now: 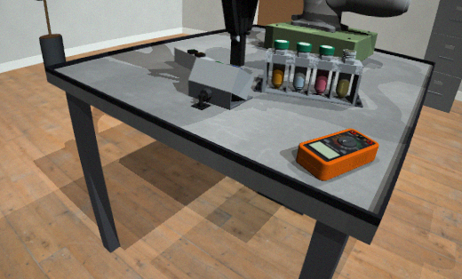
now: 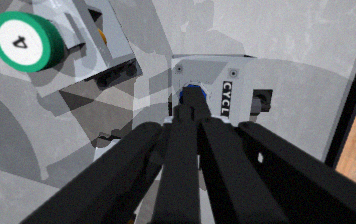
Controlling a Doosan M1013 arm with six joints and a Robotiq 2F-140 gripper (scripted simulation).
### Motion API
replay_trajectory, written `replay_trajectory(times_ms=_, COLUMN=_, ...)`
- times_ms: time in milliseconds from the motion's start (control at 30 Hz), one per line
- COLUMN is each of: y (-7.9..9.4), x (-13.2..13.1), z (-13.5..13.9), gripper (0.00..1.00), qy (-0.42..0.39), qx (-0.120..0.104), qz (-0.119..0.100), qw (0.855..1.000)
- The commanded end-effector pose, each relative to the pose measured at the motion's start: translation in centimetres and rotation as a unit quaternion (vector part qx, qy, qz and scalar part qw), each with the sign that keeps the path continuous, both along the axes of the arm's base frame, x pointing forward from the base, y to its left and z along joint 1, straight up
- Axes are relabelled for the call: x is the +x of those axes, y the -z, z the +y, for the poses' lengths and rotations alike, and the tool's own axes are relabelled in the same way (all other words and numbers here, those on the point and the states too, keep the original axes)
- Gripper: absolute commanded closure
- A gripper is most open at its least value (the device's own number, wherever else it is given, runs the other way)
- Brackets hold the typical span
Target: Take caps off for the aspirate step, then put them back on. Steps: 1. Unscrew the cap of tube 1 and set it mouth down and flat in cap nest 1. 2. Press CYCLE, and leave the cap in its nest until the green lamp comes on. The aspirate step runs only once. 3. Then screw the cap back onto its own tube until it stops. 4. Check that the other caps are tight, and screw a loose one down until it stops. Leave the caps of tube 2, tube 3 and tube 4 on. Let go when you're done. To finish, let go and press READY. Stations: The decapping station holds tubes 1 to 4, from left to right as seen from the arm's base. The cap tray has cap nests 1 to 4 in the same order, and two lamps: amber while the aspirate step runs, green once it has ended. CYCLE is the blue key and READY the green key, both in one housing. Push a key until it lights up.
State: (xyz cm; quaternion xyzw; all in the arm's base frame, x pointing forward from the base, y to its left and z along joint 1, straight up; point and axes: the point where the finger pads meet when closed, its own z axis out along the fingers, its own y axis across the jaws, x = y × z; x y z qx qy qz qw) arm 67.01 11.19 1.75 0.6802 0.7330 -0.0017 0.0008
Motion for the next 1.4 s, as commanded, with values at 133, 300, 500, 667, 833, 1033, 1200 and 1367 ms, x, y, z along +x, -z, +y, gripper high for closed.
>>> replay_trajectory(times_ms=133, y=0.1, x=0.0, z=0.0, gripper=0.9, qy=0.0, qx=0.0, qz=-0.001, qw=1.0)
replay_trajectory(times_ms=300, y=0.3, x=0.0, z=0.0, gripper=0.9, qy=0.0, qx=0.0, qz=-0.001, qw=1.0)
replay_trajectory(times_ms=500, y=0.5, x=0.0, z=0.0, gripper=0.9, qy=0.0, qx=0.0, qz=-0.001, qw=1.0)
replay_trajectory(times_ms=667, y=0.6, x=0.0, z=0.0, gripper=0.9, qy=0.0, qx=0.0, qz=-0.001, qw=1.0)
replay_trajectory(times_ms=833, y=0.6, x=0.0, z=0.0, gripper=0.9, qy=0.0, qx=0.0, qz=-0.001, qw=1.0)
replay_trajectory(times_ms=1033, y=-0.6, x=0.0, z=0.0, gripper=0.9, qy=0.0, qx=0.0, qz=-0.001, qw=1.0)
replay_trajectory(times_ms=1200, y=-2.1, x=0.0, z=0.0, gripper=0.9, qy=0.0, qx=0.0, qz=-0.001, qw=1.0)
replay_trajectory(times_ms=1367, y=-2.5, x=0.0, z=0.0, gripper=0.9, qy=0.0, qx=0.0, qz=-0.001, qw=1.0)
